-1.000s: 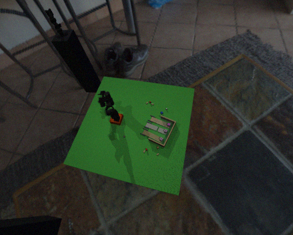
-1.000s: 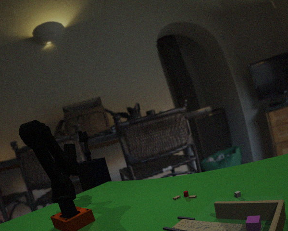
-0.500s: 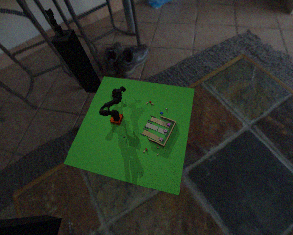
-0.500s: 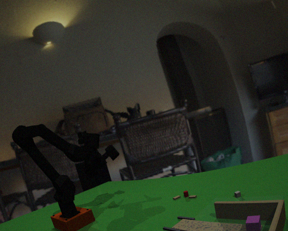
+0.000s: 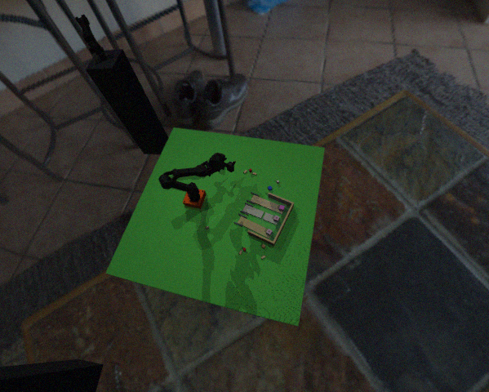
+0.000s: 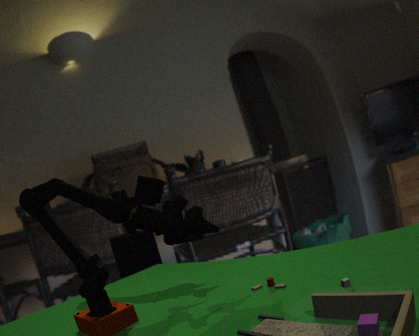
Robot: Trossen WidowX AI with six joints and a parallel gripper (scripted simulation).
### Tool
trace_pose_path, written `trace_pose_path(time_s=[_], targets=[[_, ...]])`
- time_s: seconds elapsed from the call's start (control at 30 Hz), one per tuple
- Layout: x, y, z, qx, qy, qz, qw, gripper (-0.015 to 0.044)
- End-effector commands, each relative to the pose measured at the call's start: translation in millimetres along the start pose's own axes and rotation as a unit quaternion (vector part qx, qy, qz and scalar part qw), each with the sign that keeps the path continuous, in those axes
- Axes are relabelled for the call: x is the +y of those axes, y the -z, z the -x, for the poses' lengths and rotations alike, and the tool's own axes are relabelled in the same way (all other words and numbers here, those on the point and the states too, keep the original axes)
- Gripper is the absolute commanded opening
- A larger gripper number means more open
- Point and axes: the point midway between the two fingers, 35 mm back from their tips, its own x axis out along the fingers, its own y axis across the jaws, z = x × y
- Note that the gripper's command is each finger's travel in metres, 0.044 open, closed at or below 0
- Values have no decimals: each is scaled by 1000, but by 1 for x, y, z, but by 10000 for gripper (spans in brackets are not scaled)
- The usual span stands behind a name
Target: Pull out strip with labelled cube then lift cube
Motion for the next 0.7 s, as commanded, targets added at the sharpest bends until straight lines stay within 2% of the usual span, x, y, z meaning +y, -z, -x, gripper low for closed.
trace_pose_path(time_s=[0.0,0.2,0.4,0.67], targets=[[-67,22,20,43,115,-97,988,400],[-148,65,75,90,279,-232,927,400],[-200,110,151,116,430,-351,823,400],[-204,115,161,118,446,-363,809,400]])
